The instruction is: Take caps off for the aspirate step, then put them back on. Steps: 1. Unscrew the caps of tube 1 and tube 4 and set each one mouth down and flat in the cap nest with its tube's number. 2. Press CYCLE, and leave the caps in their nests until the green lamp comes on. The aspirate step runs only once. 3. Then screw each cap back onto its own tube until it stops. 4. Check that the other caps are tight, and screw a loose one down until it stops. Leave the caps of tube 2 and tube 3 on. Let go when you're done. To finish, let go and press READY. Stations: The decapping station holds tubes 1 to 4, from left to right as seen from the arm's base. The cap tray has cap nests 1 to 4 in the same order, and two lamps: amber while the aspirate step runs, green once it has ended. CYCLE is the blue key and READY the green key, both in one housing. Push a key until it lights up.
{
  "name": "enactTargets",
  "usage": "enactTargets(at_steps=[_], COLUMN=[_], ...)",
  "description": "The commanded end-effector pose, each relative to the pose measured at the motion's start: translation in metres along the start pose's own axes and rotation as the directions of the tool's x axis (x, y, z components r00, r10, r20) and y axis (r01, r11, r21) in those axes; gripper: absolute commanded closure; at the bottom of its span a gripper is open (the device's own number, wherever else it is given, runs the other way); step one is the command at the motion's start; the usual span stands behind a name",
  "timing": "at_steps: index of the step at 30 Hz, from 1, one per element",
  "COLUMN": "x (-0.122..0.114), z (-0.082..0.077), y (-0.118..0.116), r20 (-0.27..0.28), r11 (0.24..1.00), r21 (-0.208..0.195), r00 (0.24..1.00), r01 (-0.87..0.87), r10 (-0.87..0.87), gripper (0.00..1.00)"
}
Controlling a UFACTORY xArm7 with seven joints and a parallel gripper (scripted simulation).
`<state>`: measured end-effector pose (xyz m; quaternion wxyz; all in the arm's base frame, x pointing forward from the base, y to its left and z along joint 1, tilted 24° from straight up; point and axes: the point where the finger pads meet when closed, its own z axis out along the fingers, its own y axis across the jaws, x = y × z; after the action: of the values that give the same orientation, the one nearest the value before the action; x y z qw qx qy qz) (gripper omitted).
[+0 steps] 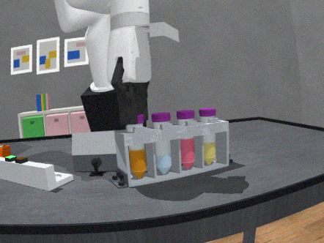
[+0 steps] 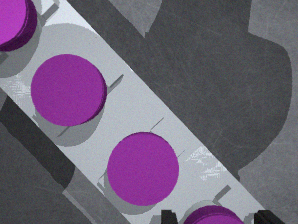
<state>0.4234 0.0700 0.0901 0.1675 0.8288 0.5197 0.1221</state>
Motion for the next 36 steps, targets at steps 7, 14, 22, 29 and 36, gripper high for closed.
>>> enactTargets(at_steps=[7, 14, 22, 29, 36], x=[0.0016, 0.0016, 0.0016, 0.0016, 0.0016], z=[-0.0016, -0.0016, -0.0016, -0.0016, -0.0016], y=[0.0012, 0.0012, 0.0012, 0.0012, 0.0012], r20=[-0.001, -0.001, 0.004, 0.006, 0.003], r11=[0.865, 0.695, 0.418, 0.180, 0.022], r21=[-0.006, -0.005, -0.008, -0.007, -0.004], r00=[0.865, 0.695, 0.418, 0.180, 0.022], r01=[0.502, 0.719, 0.909, 0.984, 1.000], r10=[-0.502, -0.719, -0.909, -0.984, -1.000], gripper=[0.54, 0.54, 0.54, 0.54, 0.54])
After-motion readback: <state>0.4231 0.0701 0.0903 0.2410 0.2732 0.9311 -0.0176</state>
